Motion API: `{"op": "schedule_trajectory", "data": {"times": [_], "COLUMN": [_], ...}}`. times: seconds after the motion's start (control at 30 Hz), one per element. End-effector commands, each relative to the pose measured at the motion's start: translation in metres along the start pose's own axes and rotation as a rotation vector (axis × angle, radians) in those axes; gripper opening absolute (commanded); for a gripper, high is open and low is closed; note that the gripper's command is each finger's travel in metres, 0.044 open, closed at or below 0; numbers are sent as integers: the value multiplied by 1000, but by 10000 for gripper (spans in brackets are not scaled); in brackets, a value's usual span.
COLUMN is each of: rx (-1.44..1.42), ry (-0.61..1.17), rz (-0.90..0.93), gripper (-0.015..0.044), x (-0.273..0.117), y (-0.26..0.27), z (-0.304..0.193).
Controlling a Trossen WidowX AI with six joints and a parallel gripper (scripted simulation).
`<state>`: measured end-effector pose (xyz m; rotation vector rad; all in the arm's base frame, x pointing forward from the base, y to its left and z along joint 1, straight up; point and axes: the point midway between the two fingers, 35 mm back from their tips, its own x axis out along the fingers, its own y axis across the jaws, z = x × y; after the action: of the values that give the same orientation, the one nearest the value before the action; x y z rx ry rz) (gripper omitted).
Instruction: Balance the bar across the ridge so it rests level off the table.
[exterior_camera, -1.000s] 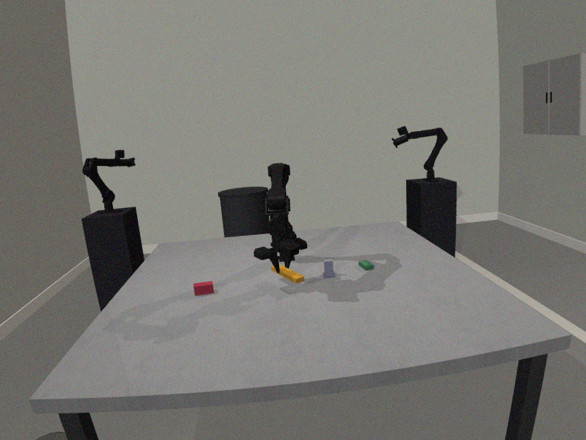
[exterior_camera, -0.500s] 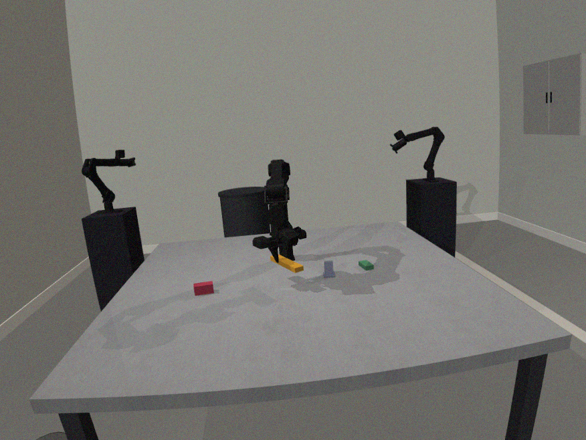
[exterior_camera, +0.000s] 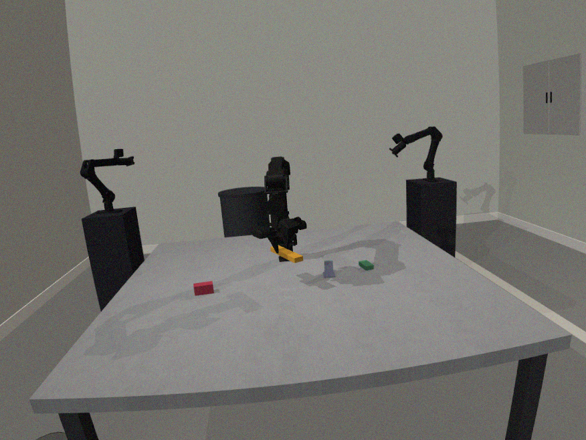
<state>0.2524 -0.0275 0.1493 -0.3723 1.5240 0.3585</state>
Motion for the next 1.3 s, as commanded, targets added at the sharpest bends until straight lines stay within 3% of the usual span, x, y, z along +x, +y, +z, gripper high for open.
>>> {"op": "schedule_trajectory", "data": {"times": [0.0,1.27], "rx": [35,524], "ry": [-6,-5], "rz": [1,15], "gripper": [0,0], "x": [-4,-6], "y": [11,154], "z": [5,35]}}
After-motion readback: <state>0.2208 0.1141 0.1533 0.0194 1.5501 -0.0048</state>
